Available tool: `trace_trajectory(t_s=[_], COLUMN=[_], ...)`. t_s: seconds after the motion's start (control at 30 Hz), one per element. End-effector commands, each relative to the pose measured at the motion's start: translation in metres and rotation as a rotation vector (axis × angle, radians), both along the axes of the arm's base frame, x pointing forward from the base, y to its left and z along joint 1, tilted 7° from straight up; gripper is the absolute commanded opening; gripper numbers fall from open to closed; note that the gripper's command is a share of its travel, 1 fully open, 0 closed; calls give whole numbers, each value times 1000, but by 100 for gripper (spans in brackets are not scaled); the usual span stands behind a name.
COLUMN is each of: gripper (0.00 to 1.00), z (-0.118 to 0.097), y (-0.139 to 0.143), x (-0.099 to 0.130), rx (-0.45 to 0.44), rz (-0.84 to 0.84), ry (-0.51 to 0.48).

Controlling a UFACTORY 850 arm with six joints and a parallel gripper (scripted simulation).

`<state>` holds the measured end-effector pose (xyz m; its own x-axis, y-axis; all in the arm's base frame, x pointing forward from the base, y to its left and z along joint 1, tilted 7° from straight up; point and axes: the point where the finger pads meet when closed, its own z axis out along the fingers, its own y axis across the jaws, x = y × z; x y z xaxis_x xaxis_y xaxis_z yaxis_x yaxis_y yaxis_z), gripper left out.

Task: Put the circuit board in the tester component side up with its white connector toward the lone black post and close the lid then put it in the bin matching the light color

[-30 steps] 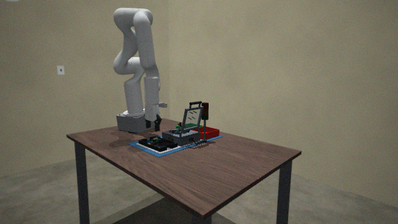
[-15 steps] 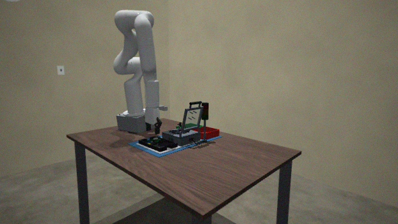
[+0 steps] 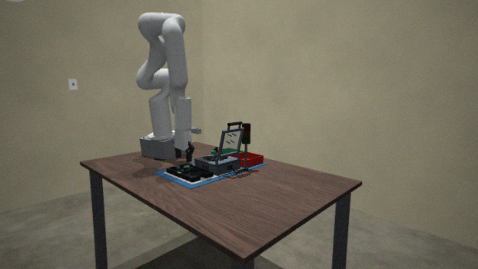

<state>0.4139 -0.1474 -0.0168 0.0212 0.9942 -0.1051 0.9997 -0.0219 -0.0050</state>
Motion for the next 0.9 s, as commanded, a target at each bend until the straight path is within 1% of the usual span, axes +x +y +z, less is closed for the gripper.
trace_trajectory(t_s=[0.0,0.47,0.87], gripper=[100,100,100], z=[0,-2,-24], y=[0,-1,-4], x=[0,0,1], rx=[-18,-18,-18], rz=[3,3,3], ry=[-38,-38,-38])
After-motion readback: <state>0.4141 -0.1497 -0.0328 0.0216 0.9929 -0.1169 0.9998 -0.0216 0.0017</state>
